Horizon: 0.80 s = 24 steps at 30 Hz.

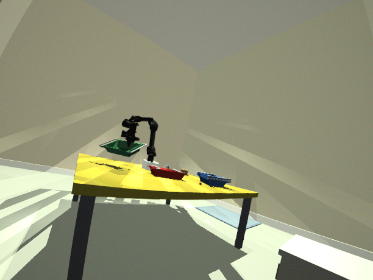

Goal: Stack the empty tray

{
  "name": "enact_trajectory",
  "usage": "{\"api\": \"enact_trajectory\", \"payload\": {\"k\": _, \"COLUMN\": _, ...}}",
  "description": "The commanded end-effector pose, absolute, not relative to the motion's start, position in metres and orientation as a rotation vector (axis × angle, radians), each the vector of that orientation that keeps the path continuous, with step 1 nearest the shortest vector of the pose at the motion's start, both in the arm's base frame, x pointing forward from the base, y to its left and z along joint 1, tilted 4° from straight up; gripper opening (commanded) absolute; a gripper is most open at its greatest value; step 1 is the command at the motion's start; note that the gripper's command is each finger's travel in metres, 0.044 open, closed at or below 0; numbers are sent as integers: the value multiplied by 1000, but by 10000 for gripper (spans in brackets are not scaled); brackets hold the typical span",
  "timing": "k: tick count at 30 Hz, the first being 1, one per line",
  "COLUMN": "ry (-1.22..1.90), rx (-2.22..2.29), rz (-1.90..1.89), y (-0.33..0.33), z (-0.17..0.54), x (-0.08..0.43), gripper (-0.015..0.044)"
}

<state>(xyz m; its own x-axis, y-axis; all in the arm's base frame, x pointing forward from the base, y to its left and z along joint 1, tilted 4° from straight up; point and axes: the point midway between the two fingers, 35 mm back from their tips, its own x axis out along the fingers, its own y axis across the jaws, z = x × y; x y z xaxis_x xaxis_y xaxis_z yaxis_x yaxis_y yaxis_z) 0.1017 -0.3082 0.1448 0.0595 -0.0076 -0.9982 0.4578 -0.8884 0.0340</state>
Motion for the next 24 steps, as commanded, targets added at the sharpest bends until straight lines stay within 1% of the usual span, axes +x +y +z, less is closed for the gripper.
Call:
{"api": "enact_trajectory", "payload": {"k": 1, "ry": 448, "rx": 1972, "rz": -1863, "y": -304, "z": 153, "x": 119, "gripper": 0}}
{"api": "enact_trajectory", "payload": {"k": 24, "ry": 591, "rx": 1860, "rz": -1758, "y": -260, "z": 156, "x": 194, "gripper": 0}}
